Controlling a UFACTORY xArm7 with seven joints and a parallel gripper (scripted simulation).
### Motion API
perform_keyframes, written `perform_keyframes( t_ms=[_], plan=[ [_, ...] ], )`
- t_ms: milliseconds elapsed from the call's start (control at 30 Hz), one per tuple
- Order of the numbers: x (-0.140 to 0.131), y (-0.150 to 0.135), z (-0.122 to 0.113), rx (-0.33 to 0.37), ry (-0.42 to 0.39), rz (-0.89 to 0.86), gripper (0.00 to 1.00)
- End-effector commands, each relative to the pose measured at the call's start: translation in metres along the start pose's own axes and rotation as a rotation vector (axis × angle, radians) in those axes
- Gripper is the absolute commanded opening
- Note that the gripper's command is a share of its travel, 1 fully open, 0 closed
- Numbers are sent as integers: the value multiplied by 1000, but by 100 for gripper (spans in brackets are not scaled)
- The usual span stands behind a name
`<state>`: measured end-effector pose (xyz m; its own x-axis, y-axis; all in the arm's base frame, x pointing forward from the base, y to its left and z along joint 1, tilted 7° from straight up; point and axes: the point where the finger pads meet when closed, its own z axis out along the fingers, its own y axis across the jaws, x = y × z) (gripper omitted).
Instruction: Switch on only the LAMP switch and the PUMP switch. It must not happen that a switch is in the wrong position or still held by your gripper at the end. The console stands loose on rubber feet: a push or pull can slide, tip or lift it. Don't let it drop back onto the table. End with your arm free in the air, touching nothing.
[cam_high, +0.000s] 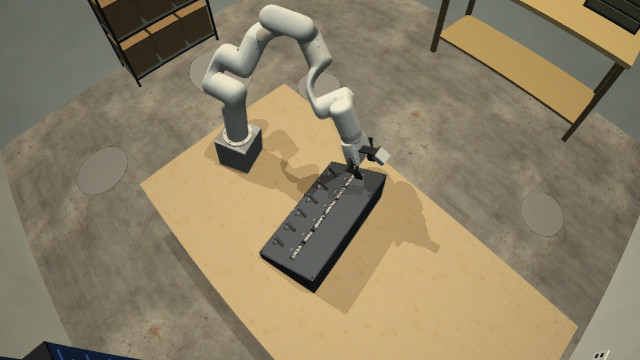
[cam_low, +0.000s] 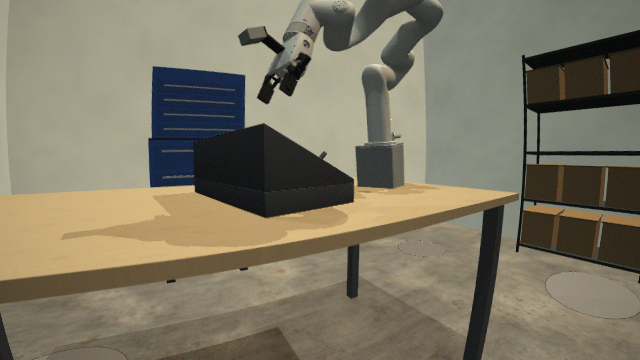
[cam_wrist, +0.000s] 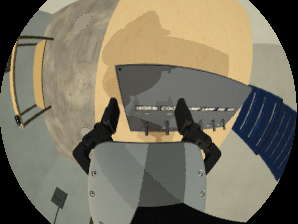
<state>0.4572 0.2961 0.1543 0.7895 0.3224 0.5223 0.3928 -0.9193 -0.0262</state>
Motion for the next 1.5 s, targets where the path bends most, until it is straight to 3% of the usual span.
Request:
perform_keyframes(
  t_ms=[0,900,1467],
  plan=[
    [2,1,-1,0,4,1,100],
    [2,67,-1,0,4,1,100],
    [2,72,-1,0,4,1,100]
  ],
)
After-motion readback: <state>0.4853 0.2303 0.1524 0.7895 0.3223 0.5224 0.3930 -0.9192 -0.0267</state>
